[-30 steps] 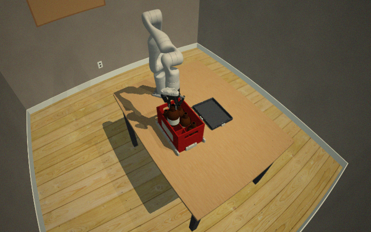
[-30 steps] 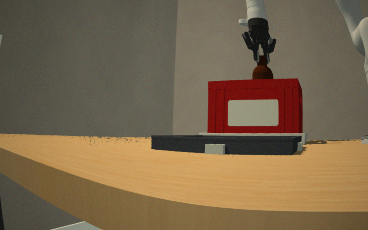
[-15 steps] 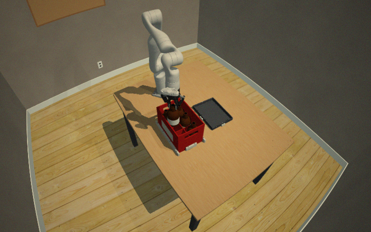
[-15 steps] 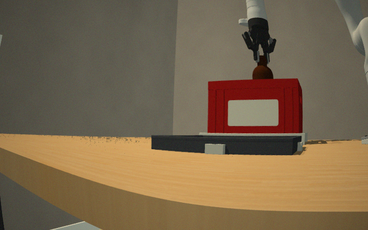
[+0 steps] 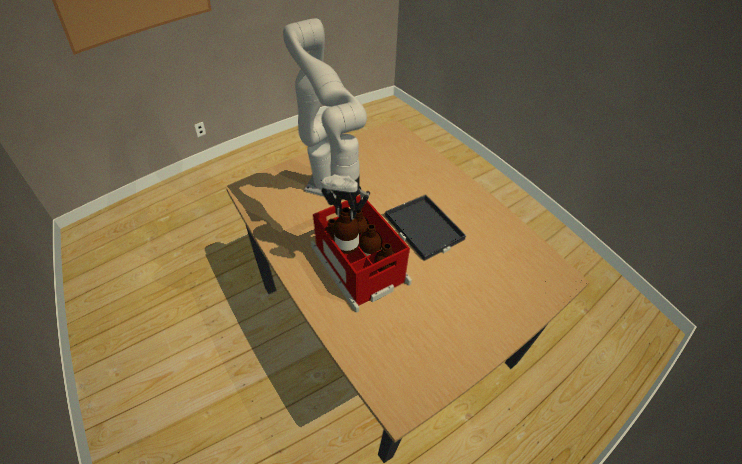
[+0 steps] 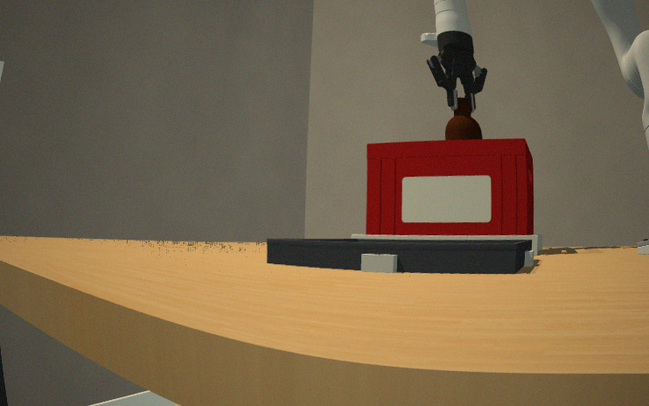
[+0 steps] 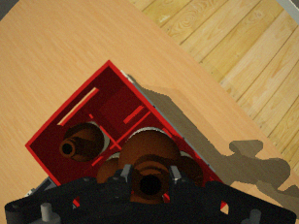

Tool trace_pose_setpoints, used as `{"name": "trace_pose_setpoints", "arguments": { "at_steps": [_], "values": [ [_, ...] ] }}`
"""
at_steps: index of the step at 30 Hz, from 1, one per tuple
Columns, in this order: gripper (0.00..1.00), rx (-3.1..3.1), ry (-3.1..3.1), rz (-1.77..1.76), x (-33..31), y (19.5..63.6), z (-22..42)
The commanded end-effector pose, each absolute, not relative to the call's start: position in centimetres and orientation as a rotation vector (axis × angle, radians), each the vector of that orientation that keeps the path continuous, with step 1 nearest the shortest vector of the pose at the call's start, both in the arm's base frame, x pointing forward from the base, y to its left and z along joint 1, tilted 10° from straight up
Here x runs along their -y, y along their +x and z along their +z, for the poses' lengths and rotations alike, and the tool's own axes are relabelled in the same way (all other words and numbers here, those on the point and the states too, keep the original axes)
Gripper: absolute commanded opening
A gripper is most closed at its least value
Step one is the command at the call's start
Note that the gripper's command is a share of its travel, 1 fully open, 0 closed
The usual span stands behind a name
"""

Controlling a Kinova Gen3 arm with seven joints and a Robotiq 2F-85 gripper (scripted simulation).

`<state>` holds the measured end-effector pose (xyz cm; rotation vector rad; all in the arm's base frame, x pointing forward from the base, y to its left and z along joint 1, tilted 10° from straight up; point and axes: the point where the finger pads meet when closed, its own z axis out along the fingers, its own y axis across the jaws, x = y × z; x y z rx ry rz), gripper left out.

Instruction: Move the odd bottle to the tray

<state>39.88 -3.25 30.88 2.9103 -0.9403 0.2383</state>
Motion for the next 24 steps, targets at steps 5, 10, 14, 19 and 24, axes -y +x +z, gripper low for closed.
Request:
{"name": "trace_pose_setpoints", "arguments": {
  "at_steps": [5, 10, 14, 19, 24],
  "values": [
    [0.0, 0.94, 2.911, 0.241, 3.2, 39.9, 31.2],
    [0.0, 0.94, 2.911, 0.241, 3.2, 39.8, 31.5],
    [0.0, 0.94, 2.911, 0.241, 3.1, 39.8, 31.9],
    [0.0, 0.94, 2.911, 0.241, 3.1, 39.7, 32.2],
    [0.0, 0.94, 2.911, 0.241, 3.0, 39.7, 32.8]
  ]
}}
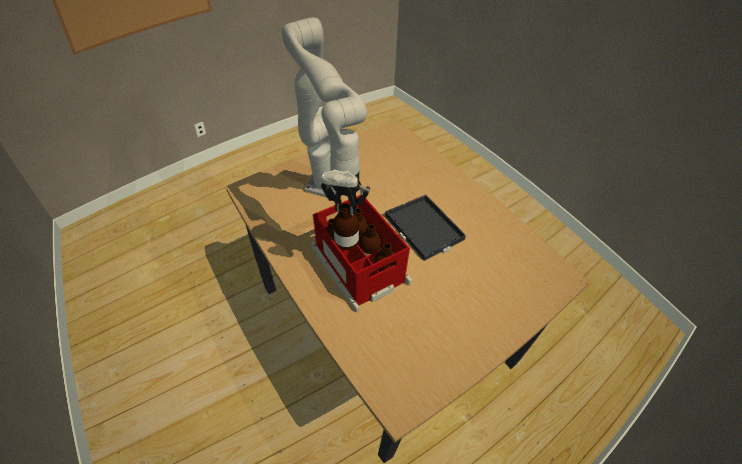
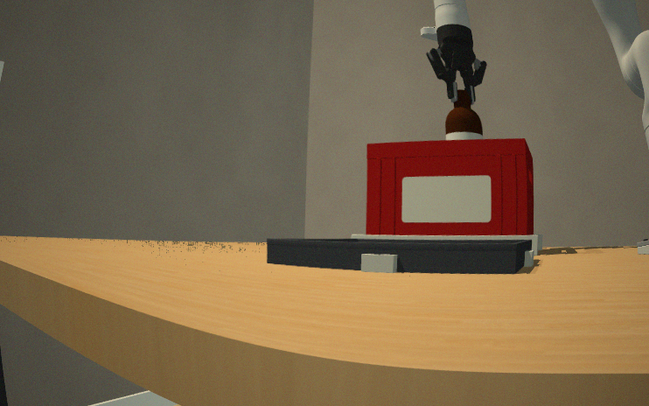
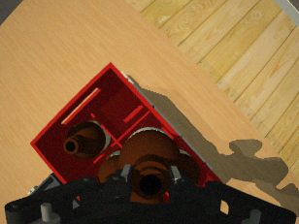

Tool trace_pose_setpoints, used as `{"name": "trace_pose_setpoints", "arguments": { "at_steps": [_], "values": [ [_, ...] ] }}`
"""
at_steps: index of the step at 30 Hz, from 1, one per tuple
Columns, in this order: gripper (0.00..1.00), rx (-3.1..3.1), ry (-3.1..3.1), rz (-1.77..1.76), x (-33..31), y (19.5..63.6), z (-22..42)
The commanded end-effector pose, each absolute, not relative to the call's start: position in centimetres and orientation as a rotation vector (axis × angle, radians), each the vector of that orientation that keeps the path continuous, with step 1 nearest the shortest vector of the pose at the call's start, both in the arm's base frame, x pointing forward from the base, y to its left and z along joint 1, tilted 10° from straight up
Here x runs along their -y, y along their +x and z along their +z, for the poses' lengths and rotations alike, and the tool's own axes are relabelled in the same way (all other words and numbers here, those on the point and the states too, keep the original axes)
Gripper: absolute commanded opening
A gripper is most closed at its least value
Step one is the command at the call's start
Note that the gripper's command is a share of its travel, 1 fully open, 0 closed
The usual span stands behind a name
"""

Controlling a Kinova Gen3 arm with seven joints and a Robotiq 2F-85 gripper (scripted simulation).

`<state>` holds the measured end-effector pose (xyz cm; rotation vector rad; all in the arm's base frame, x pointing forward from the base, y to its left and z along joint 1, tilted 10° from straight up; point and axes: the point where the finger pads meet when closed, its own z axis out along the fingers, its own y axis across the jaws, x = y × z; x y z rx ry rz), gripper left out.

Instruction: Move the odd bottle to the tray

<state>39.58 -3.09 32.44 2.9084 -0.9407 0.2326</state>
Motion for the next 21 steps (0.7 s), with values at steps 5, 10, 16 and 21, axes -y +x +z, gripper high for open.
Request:
{"name": "trace_pose_setpoints", "arguments": {
  "at_steps": [5, 10, 16, 21],
  "values": [
    [0.0, 0.94, 2.911, 0.241, 3.0, 39.6, 33.4],
    [0.0, 0.94, 2.911, 0.241, 2.9, 39.6, 33.7],
    [0.0, 0.94, 2.911, 0.241, 2.8, 39.5, 34.3],
    [0.0, 0.94, 2.911, 0.241, 2.8, 39.4, 34.6]
  ]
}}
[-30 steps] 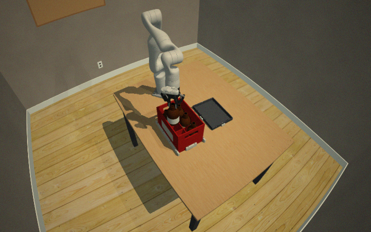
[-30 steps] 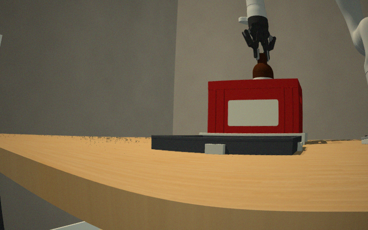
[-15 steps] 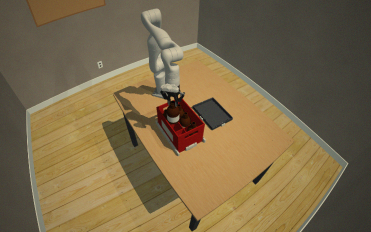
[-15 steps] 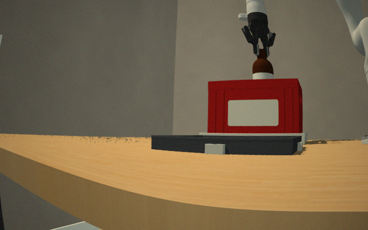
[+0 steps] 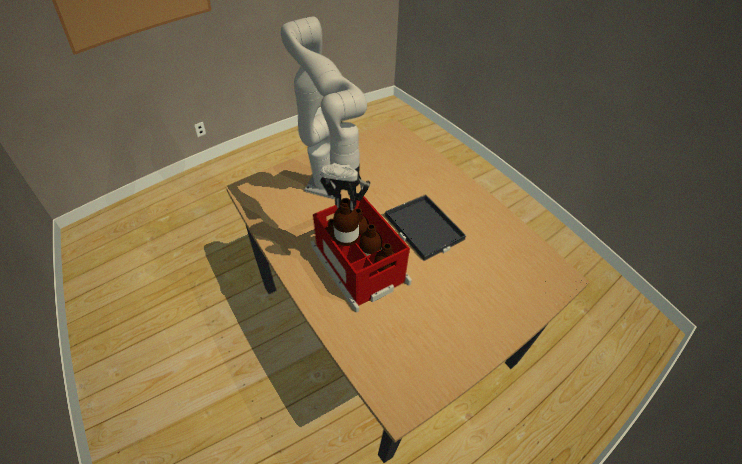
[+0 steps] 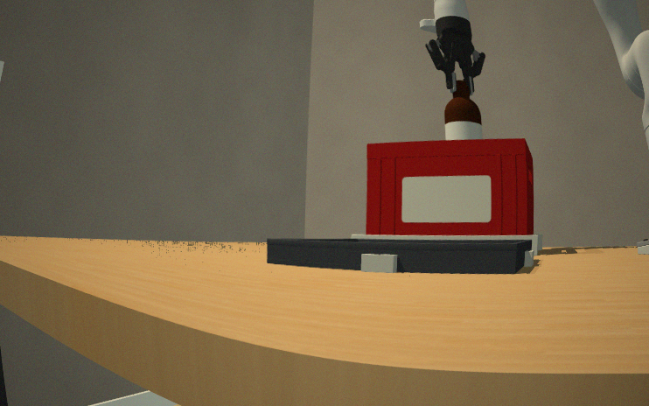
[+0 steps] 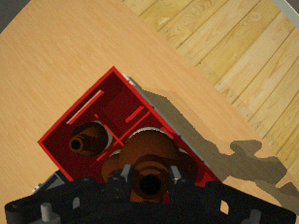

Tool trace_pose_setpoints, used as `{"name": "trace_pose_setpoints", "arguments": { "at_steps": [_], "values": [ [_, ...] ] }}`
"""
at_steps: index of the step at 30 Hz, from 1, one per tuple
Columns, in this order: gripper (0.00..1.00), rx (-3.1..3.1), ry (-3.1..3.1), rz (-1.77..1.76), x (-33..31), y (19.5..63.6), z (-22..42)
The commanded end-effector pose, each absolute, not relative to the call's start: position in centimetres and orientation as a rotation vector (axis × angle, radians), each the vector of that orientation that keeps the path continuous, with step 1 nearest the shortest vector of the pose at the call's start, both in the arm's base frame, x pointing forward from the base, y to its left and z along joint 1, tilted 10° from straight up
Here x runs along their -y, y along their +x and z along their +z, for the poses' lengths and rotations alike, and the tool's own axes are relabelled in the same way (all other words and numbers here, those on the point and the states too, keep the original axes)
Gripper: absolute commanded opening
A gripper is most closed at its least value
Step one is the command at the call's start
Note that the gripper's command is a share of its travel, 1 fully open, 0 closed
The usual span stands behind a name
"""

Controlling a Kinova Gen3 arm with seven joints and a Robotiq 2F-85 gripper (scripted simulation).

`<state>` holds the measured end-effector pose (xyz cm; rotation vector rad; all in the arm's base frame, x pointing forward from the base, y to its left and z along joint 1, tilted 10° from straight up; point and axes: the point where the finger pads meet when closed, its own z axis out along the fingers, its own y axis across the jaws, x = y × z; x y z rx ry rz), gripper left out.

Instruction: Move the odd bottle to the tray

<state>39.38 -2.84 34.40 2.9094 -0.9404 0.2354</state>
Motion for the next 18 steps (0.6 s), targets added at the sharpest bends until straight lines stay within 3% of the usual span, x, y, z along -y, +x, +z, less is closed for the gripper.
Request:
{"name": "trace_pose_setpoints", "arguments": {
  "at_steps": [1, 18],
  "values": [
    [0.0, 0.94, 2.911, 0.241, 2.8, 39.43, 34.66],
    [0.0, 0.94, 2.911, 0.241, 2.78, 39.41, 34.83]
  ]
}}
